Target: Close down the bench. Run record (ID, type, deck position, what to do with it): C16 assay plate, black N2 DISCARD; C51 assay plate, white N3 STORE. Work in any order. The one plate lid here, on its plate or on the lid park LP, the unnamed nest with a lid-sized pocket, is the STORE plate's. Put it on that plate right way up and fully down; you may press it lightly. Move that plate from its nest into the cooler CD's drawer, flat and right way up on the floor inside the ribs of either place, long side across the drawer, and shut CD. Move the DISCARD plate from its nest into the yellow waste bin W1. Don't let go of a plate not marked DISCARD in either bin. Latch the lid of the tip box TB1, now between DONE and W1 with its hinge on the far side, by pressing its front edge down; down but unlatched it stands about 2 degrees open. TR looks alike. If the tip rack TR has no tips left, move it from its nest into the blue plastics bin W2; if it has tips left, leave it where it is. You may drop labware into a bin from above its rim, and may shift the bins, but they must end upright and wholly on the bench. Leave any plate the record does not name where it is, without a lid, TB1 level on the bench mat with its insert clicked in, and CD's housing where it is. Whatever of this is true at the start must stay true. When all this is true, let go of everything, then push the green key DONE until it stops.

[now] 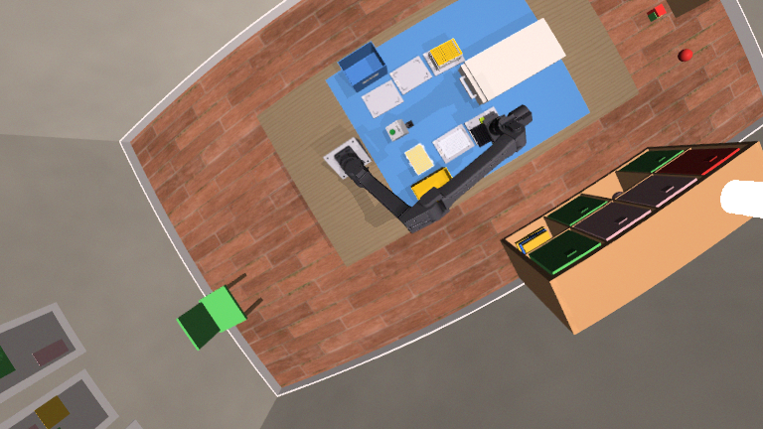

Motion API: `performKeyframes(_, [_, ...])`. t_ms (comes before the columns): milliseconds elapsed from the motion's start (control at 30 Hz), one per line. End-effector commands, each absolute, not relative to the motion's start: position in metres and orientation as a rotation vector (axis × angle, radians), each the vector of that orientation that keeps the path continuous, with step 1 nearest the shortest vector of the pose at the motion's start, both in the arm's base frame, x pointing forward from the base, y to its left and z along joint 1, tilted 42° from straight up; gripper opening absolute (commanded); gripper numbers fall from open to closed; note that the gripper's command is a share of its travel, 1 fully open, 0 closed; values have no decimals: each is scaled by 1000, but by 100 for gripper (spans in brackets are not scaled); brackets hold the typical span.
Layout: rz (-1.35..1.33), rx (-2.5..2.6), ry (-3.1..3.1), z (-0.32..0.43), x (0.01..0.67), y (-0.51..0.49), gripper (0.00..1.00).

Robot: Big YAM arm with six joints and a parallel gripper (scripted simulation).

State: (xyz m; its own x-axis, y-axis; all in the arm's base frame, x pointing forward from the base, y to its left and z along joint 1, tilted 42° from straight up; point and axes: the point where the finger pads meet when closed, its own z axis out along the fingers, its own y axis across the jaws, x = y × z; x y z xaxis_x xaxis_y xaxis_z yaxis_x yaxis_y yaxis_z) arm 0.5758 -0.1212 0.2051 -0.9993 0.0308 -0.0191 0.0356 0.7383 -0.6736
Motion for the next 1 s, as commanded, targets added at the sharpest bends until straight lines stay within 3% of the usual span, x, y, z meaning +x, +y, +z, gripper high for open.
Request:
performKeyframes(0, [-1123, 59, 2889, 221, 570, -124, 0])
performKeyframes(967, [-1127, 67, 2892, 232, 505, -141, 0])
